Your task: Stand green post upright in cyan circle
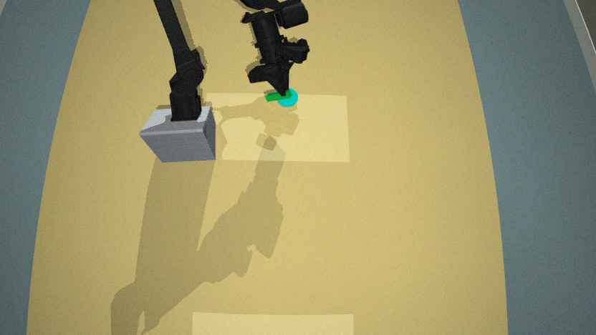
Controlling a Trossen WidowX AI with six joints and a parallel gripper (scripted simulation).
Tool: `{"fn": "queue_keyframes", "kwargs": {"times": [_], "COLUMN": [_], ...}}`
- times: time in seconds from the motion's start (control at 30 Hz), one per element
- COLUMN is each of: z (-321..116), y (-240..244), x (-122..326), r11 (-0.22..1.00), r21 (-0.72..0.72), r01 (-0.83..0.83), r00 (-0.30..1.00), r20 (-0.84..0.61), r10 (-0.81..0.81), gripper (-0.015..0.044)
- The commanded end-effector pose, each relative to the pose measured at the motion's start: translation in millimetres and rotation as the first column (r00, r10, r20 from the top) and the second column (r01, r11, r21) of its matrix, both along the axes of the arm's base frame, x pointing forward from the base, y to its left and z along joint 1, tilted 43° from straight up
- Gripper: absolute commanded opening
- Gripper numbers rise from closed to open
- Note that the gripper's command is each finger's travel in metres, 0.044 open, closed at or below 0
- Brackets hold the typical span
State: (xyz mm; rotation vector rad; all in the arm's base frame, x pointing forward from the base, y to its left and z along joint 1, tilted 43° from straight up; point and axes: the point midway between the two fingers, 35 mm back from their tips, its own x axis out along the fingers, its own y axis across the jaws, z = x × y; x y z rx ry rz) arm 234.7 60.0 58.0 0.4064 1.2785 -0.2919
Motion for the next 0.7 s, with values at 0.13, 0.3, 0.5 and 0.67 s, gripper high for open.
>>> {"fn": "queue_keyframes", "kwargs": {"times": [0.13, 0.3, 0.5, 0.67], "z": [-0.6, -0.2, 0.5, 1.2], "y": [0.1, 0.3, 0.6, 0.9], "x": [-0.6, -0.2, 0.4, 0.9], "r11": [0.999, 0.999, 0.997, 0.996], "r21": [-0.028, -0.044, -0.060, -0.072], "r01": [0.017, 0.030, 0.045, 0.059], "r00": [0.999, 0.997, 0.994, 0.990], "r20": [0.038, 0.066, 0.101, 0.131], "r10": [-0.016, -0.027, -0.039, -0.049], "gripper": [0.0022, 0.0022, 0.0022, 0.0022]}}
